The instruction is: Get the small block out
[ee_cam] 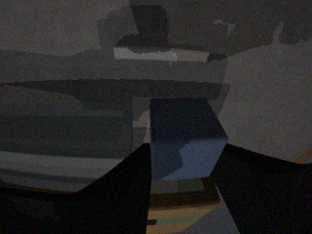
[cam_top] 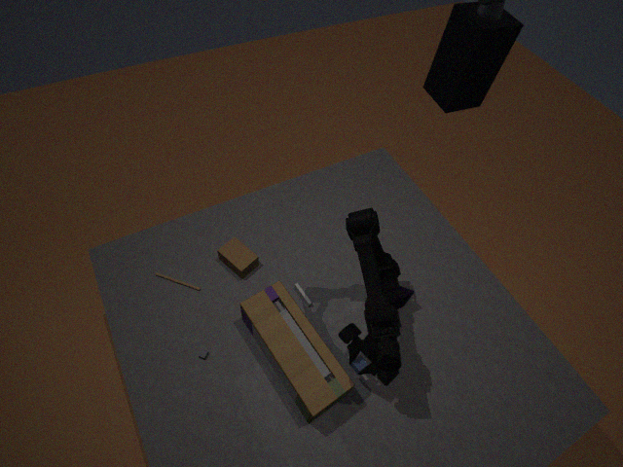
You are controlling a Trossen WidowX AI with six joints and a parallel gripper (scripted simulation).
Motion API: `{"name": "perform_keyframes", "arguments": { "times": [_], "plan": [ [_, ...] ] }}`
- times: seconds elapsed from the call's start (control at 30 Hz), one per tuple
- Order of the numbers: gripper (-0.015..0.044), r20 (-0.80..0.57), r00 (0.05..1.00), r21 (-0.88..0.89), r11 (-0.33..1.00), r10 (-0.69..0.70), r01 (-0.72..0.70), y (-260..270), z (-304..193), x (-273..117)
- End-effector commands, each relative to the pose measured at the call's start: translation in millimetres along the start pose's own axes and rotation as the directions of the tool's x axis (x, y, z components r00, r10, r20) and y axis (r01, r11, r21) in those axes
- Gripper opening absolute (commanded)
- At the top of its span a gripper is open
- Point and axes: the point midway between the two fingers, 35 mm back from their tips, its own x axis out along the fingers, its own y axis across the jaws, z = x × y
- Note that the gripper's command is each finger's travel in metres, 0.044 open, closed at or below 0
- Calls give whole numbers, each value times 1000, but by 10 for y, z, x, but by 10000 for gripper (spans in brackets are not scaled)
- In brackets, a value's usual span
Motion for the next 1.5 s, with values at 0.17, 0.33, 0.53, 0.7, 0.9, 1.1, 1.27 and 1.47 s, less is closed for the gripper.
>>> {"name": "perform_keyframes", "arguments": {
  "times": [0.17,0.33,0.53,0.7,0.9,1.1,1.27,1.47],
  "plan": [
    [0,-40,995,-185,979,-93,84,101,-120,-495],
    [0,-53,990,-273,956,-132,112,162,-135,-699],
    [0,-54,990,-276,954,-133,113,164,-135,-706],
    [0,-54,990,-276,954,-133,113,164,-135,-706],
    [0,-54,990,-276,954,-133,113,164,-135,-706],
    [0,-54,990,-276,954,-133,113,164,-135,-706],
    [0,-54,990,-276,954,-133,113,164,-135,-706],
    [0,-54,990,-276,954,-133,113,164,-135,-706]
  ]
}}
